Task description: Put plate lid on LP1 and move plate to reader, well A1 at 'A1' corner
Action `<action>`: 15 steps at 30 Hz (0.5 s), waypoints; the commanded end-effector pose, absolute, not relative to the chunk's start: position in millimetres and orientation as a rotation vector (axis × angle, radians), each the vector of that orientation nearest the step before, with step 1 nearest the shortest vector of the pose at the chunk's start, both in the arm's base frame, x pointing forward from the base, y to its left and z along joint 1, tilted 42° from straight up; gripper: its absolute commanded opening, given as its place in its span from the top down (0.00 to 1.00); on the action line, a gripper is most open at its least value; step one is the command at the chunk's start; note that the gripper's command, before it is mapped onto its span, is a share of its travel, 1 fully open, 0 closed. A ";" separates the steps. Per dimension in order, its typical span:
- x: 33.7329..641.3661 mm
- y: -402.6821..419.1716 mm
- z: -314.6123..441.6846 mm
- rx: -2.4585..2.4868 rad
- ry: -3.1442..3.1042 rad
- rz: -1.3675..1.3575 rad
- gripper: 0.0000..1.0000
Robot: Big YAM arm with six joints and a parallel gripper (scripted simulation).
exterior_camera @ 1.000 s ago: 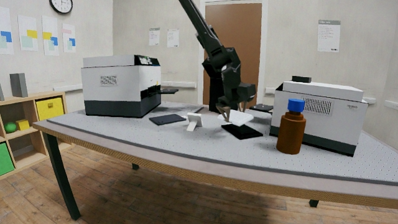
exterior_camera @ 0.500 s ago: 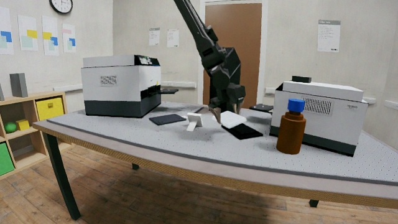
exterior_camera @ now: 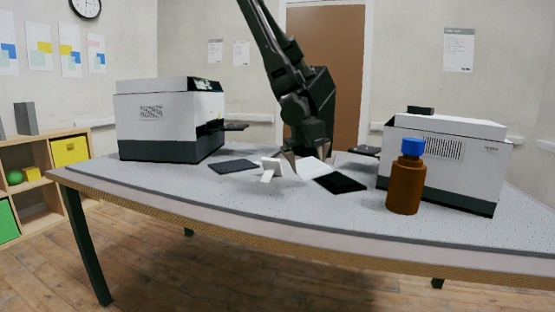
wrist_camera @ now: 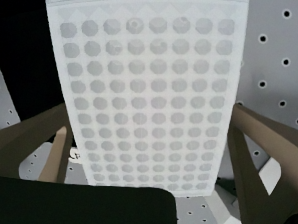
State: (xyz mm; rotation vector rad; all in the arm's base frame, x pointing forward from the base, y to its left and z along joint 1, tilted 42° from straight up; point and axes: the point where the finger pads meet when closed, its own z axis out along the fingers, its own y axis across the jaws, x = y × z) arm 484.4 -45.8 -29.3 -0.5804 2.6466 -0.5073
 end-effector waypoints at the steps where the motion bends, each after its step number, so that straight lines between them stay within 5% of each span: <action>1: 503.8 -44.0 -2.6 -0.498 2.596 -0.488 0.14; 15: 511.5 -74.7 17.6 -0.302 2.566 -0.453 0.14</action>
